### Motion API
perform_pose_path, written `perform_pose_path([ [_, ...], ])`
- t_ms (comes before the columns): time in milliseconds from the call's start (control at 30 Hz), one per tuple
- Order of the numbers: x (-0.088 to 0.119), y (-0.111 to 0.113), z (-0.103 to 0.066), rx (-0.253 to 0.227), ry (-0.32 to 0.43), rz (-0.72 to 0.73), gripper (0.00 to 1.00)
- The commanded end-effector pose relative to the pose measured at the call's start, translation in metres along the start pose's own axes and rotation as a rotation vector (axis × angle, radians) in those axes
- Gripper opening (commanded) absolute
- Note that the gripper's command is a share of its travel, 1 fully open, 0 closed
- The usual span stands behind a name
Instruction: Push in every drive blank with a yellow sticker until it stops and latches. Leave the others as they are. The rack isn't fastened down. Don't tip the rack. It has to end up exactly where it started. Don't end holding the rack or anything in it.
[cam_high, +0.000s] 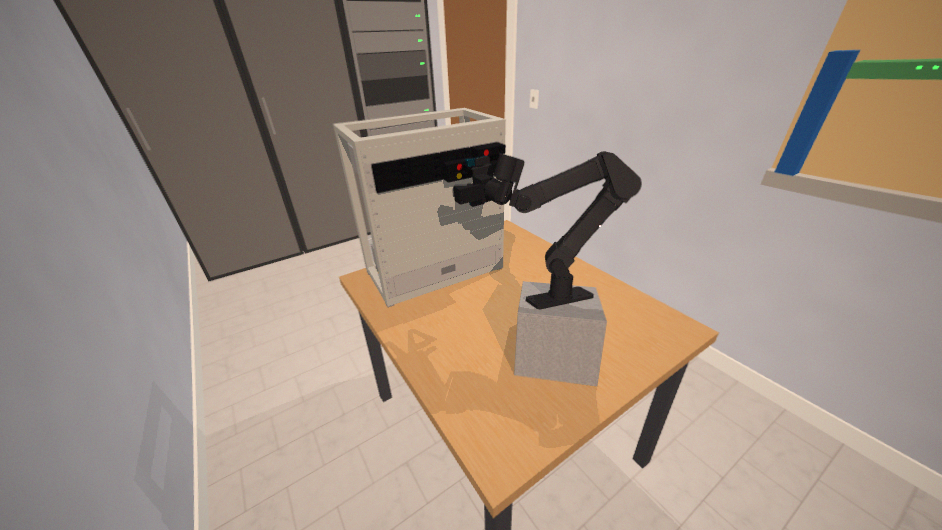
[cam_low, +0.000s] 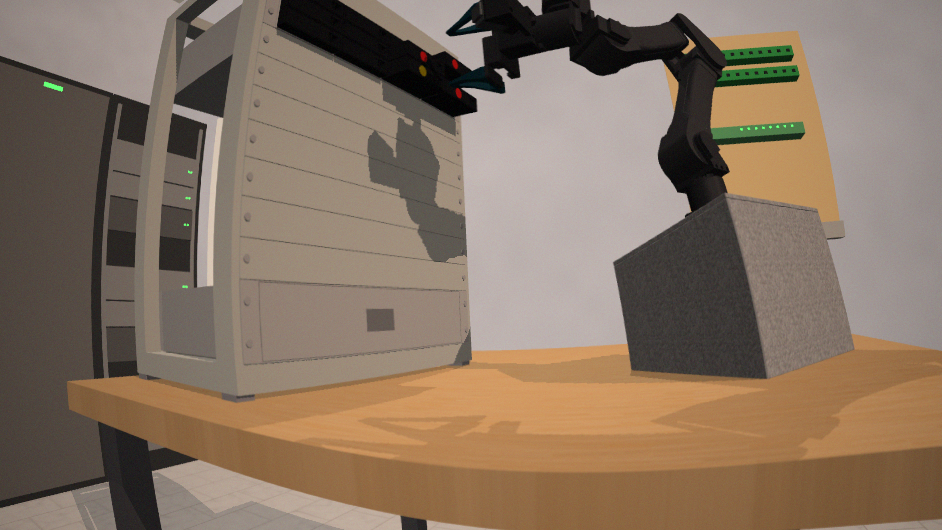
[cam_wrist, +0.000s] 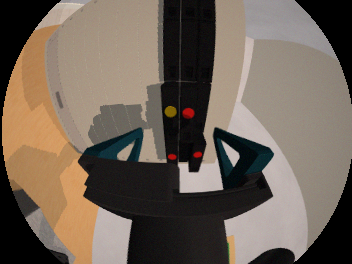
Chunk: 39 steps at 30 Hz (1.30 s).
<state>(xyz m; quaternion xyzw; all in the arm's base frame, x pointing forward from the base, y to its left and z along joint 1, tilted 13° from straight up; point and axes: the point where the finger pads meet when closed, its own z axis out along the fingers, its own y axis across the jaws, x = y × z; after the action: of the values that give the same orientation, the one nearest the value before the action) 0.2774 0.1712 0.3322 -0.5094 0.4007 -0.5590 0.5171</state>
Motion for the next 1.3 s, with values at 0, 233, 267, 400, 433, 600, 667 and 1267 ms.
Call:
perform_pose_path([
  [0, 0.001, -0.011, 0.002, 0.017, -0.001, 0.029, 1.00],
  [233, 0.001, -0.011, 0.002, 0.017, -0.001, 0.029, 1.00],
  [267, 0.001, -0.011, 0.002, 0.017, -0.001, 0.029, 1.00],
  [400, 0.001, -0.011, 0.002, 0.017, -0.001, 0.029, 1.00],
  [433, 0.001, -0.011, 0.002, 0.017, -0.001, 0.029, 1.00],
  [600, 0.001, -0.011, 0.002, 0.017, -0.001, 0.029, 1.00],
  [667, 0.001, -0.011, 0.002, 0.017, -0.001, 0.029, 1.00],
  [1267, 0.026, -0.006, -0.001, 0.007, 0.001, 0.016, 1.00],
])
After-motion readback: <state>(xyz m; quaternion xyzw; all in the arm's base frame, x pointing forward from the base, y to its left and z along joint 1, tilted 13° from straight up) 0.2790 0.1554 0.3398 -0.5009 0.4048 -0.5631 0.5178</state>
